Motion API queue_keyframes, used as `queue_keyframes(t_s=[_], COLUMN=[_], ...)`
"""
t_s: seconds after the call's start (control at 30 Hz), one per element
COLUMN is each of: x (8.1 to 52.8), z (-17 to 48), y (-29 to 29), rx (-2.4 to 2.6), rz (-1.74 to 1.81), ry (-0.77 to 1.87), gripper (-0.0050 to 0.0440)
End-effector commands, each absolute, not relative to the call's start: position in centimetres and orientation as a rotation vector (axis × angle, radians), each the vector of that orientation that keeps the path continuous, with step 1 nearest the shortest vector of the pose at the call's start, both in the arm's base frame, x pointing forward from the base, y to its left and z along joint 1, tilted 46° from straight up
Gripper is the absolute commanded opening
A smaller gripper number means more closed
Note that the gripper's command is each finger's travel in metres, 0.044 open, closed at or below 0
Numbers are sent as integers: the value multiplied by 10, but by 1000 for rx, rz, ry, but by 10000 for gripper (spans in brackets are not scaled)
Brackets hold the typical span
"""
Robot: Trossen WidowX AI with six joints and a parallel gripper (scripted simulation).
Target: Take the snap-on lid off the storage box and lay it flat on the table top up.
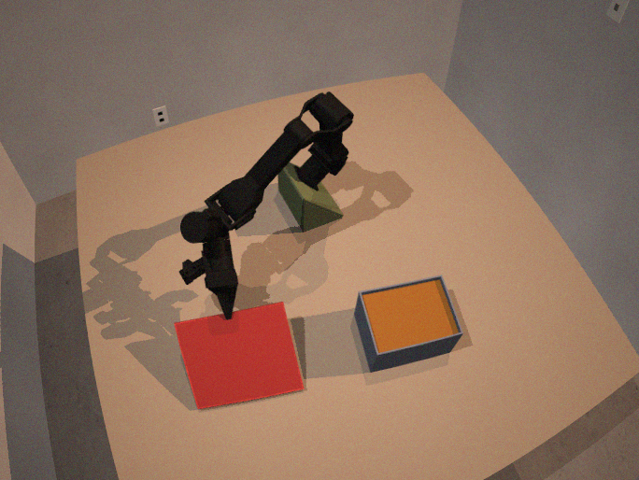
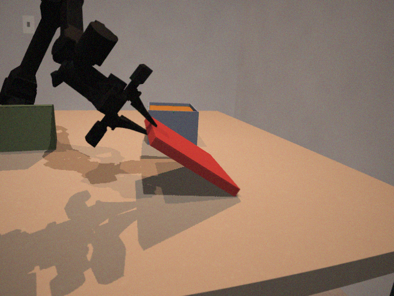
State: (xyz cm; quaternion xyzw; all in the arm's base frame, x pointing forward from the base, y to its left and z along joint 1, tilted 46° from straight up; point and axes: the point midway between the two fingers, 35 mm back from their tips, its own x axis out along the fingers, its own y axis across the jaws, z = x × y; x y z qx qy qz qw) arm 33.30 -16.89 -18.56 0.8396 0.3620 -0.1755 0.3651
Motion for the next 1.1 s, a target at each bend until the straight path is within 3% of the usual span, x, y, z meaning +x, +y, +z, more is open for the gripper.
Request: queue_keyframes(t_s=[0.0, 1.07], x=[320, 317], z=[-207, -216], y=[-141, -132], rx=[2180, 2180], rz=[-497, -497], ry=[1010, 1010], gripper=[-50, -50])
